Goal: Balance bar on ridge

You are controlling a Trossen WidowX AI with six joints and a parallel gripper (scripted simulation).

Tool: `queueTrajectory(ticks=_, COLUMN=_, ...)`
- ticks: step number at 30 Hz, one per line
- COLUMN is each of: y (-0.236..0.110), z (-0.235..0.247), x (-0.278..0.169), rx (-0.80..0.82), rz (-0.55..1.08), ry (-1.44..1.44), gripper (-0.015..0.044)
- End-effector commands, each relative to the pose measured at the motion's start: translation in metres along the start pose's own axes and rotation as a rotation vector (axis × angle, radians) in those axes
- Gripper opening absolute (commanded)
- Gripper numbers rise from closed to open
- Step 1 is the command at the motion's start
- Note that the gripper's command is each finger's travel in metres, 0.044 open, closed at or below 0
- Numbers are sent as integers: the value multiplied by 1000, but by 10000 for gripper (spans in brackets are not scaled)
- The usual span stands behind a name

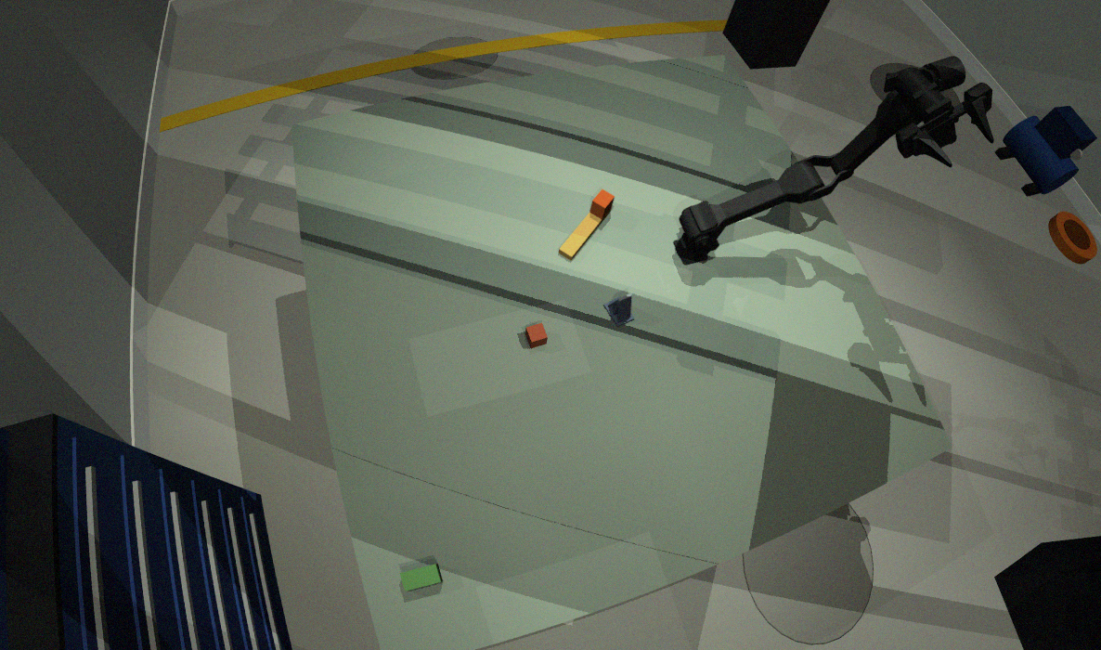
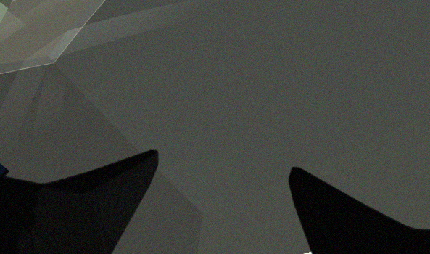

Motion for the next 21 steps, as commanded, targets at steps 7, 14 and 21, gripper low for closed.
queueTrajectory(ticks=7, y=12, z=18, x=-71, rx=-1, rz=137, ry=206, gripper=315)
queueTrajectory(ticks=14, y=19, z=49, x=-146, rx=11, rz=332, ry=381, gripper=315)
queueTrajectory(ticks=21, y=16, z=91, x=-213, rx=41, rz=540, ry=554, gripper=315)
Point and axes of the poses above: the point midway between the two fingers, 35 mm back from their tips, its own y axis out along the fingers, its own z axis across the jaws, x = y × z, the point moved 6 cm from there along -y, back along the fingers, and after that the axes turned 8 degrees about y, right-handed, at the moved point
